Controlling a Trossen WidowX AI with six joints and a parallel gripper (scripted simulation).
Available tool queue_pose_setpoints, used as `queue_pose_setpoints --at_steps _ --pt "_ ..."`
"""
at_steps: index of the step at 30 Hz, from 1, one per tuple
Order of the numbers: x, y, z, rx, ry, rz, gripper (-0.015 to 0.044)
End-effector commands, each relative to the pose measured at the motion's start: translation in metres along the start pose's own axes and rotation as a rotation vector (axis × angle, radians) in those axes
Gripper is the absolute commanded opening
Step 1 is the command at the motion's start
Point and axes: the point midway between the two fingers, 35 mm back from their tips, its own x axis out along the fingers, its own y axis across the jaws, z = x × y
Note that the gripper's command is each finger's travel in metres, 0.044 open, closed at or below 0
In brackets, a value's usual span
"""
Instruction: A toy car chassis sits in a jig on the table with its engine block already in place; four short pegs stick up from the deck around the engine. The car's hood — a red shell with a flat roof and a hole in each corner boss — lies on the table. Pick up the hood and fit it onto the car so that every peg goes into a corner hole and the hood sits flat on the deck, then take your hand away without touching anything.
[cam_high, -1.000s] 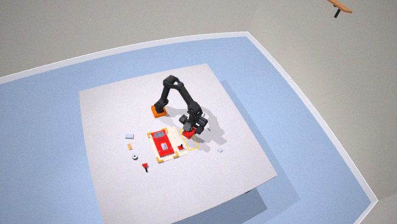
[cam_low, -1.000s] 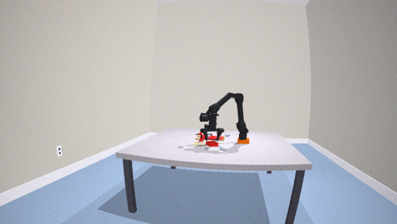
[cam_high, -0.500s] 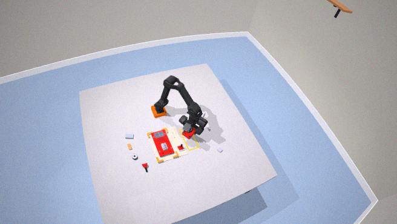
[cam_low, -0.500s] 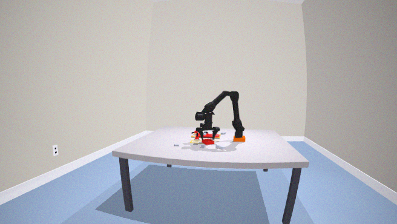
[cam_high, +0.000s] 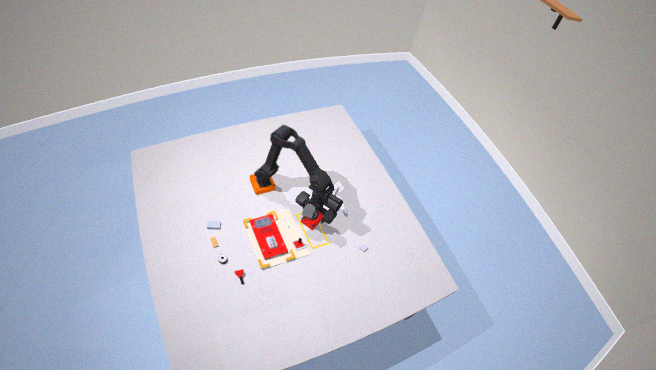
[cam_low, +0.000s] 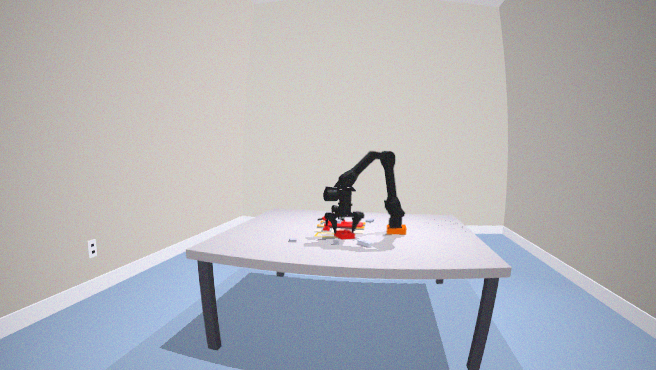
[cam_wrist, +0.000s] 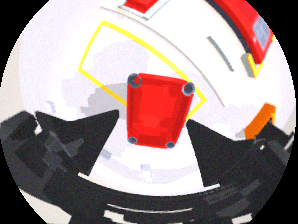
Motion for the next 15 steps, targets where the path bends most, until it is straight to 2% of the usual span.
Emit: queue_pose_setpoints --at_steps 1,5,7,15 --pt "0.0045 -0.0026 0.0007 0.005 -0.005 -0.008 0.044" --pt "0.0052 -0.0027 0.0007 0.005 -0.005 -0.008 0.044" --pt "0.0022 -0.0003 0.0 0.0 0.0 -0.001 0.0387" --pt "0.0022 -0.0003 0.0 0.0 0.0 -0.001 0.0334"
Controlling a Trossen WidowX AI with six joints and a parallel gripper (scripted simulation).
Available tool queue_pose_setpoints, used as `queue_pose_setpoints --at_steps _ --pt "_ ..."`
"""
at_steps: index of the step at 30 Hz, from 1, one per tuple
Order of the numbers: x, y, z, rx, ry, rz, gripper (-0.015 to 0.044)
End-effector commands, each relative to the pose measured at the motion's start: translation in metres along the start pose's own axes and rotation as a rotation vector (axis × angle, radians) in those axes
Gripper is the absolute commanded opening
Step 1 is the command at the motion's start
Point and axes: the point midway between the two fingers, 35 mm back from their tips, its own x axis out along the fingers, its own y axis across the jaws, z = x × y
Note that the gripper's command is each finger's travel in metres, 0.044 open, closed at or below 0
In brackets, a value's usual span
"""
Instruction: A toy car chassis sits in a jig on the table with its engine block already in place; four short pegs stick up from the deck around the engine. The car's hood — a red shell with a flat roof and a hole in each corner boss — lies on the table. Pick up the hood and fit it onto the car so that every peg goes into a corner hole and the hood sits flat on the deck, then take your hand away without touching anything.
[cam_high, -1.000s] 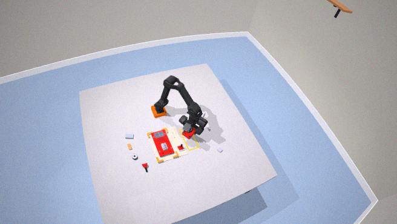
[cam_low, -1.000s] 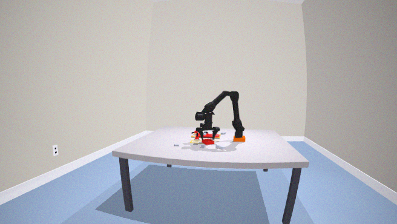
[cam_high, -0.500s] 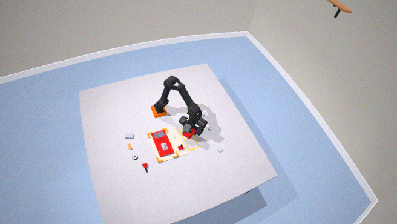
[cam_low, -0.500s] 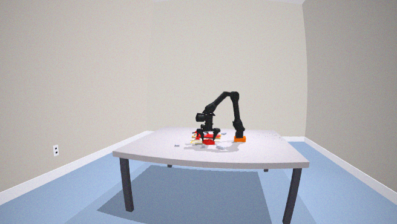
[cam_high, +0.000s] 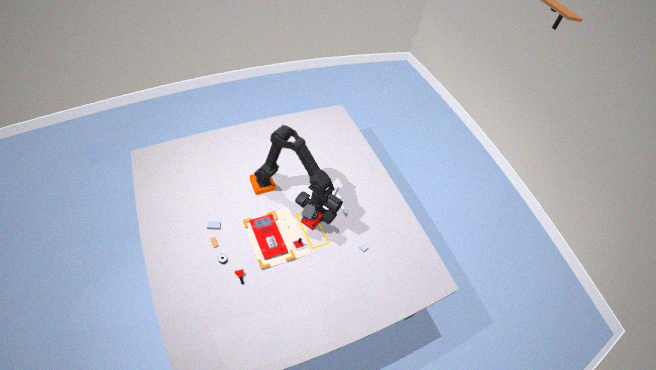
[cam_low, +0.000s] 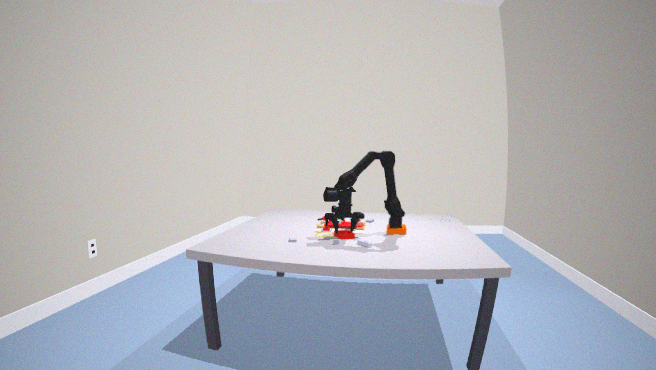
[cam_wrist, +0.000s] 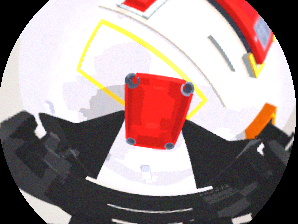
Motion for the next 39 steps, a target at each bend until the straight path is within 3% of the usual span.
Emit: queue_pose_setpoints --at_steps 1,5,17,39 --pt "0.0 0.0 0.0 0.0 0.0 0.0 0.0327" --pt "0.0 0.0 0.0 0.0 0.0 0.0 0.0301" --pt "-0.013 0.0 0.0 0.0 0.0 0.0 0.0" --pt "-0.07 0.001 0.0 0.0 0.0 0.0 0.0"
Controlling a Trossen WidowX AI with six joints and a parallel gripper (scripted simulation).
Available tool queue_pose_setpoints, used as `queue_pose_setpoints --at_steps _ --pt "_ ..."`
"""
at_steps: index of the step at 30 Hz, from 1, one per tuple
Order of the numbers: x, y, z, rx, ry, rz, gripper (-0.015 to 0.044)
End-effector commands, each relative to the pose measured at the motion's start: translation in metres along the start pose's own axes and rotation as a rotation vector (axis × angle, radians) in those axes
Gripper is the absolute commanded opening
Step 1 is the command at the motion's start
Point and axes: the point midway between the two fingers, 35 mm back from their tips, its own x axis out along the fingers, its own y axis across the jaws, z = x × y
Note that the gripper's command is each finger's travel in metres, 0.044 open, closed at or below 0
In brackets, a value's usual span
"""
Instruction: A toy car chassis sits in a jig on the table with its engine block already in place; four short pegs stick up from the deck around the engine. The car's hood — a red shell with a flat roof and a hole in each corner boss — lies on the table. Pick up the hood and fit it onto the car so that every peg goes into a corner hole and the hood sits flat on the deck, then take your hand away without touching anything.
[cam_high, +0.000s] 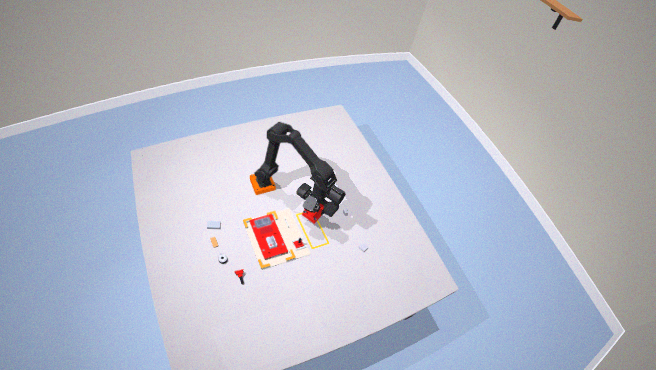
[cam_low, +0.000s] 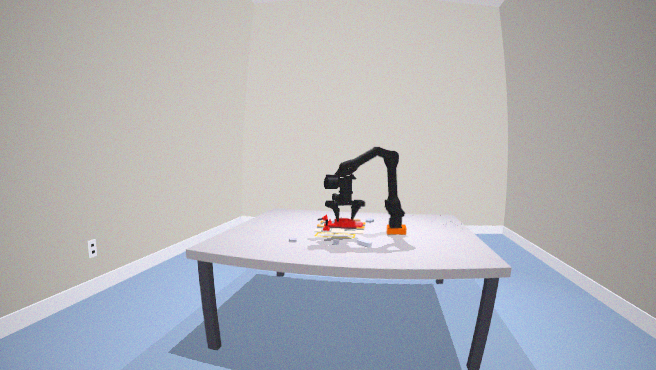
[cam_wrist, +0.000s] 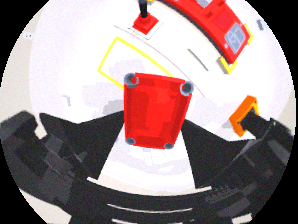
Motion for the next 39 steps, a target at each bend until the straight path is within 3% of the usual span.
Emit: queue_pose_setpoints --at_steps 1,12,39 --pt "-0.013 0.002 0.0 -0.005 0.0 0.006 0.0" --pt "-0.018 0.0 0.0 -0.013 0.0 0.001 0.0" --pt "-0.019 -0.001 0.0 -0.565 -0.002 0.001 0.0"
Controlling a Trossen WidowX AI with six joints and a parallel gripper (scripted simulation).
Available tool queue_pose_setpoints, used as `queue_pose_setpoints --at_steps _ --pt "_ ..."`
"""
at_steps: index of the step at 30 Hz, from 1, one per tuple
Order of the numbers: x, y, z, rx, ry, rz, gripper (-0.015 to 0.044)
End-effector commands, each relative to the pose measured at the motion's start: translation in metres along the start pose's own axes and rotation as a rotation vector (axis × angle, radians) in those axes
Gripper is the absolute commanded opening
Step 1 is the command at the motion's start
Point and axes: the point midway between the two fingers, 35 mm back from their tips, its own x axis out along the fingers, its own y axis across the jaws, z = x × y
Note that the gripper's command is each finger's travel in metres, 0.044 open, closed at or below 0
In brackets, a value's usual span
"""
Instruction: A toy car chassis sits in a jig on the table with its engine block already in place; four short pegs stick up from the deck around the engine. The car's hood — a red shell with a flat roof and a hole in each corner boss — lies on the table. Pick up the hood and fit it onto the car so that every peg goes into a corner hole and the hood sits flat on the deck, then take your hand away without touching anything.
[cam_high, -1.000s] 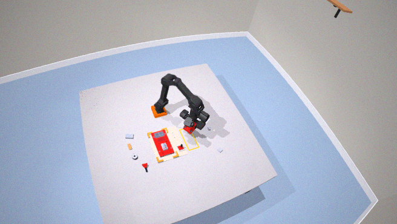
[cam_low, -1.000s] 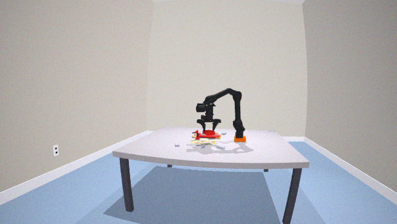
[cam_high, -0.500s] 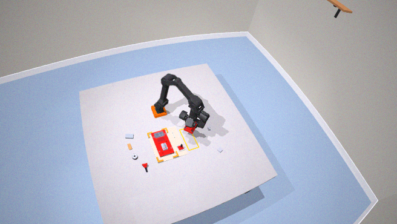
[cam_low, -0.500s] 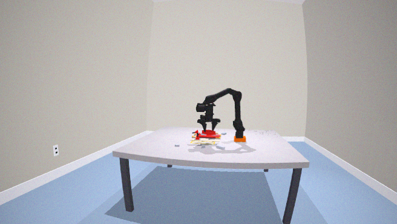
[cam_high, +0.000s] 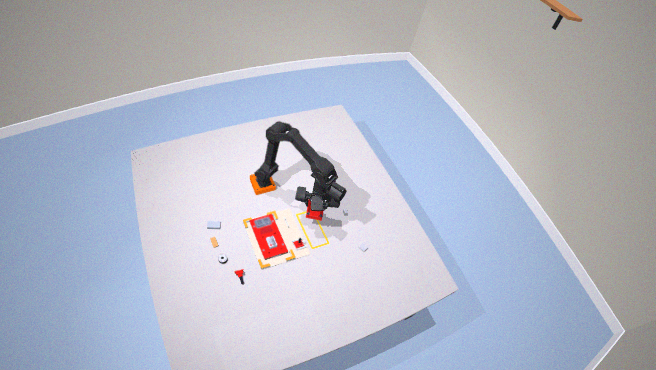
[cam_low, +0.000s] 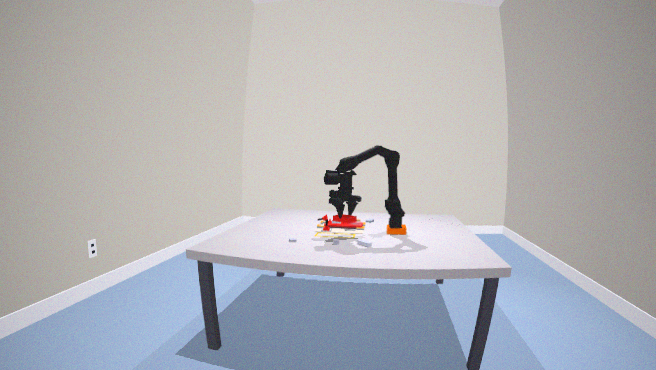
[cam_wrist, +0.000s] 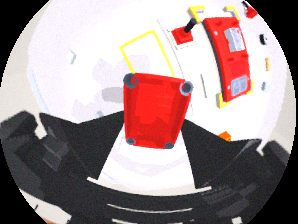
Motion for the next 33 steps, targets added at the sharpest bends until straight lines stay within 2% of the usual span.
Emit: queue_pose_setpoints --at_steps 1,33 --pt "0.0008 -0.0011 -0.0001 -0.095 0.0 -0.003 0.0" --pt "0.0003 -0.0024 -0.0001 -0.753 0.0 -0.005 0.0"
